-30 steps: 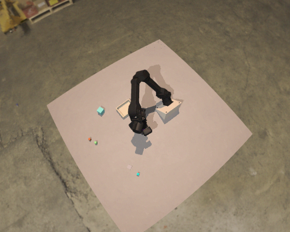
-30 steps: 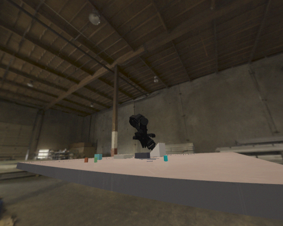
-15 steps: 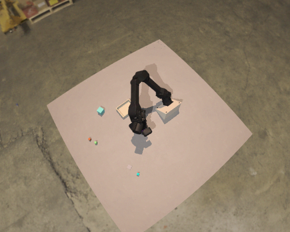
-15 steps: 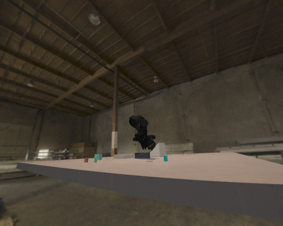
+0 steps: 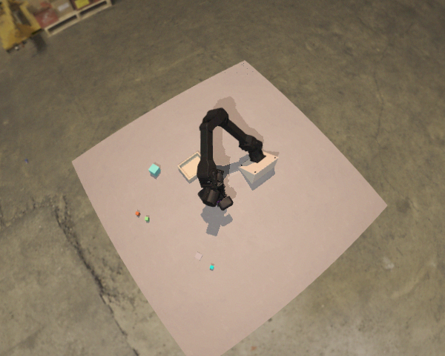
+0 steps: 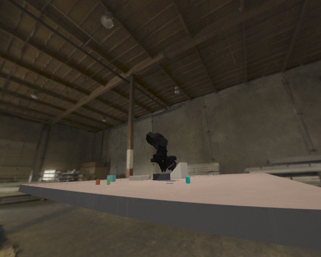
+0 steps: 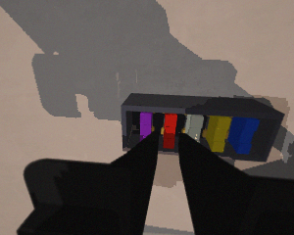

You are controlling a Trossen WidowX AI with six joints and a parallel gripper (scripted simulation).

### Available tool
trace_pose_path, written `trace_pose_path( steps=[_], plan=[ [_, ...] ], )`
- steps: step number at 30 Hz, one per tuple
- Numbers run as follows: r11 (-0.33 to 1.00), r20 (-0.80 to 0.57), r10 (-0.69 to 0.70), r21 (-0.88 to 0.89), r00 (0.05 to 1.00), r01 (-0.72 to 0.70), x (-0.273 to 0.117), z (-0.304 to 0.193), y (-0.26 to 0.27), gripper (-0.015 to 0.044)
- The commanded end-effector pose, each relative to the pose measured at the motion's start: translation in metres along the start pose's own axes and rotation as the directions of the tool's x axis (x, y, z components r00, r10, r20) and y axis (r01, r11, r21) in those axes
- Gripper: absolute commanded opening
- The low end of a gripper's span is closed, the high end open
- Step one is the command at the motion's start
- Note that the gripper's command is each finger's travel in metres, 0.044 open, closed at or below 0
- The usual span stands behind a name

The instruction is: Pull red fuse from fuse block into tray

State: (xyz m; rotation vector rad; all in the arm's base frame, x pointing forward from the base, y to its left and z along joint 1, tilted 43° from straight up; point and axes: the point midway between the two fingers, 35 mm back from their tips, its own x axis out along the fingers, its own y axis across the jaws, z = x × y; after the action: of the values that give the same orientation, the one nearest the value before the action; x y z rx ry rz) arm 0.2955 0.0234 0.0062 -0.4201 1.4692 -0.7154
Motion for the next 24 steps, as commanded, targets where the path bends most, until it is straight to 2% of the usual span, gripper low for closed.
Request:
trace_pose_path(
  steps=[1, 24],
  plan=[
    [1.0, 0.0, -0.006, -0.006, 1.0, 0.006, 0.0046, -0.0006, -0.0012, 0.0072],
    [1.0, 0.0, -0.007, -0.006, 1.0, 0.007, 0.013, -0.0006, -0.0014, 0.0072]
  ],
)
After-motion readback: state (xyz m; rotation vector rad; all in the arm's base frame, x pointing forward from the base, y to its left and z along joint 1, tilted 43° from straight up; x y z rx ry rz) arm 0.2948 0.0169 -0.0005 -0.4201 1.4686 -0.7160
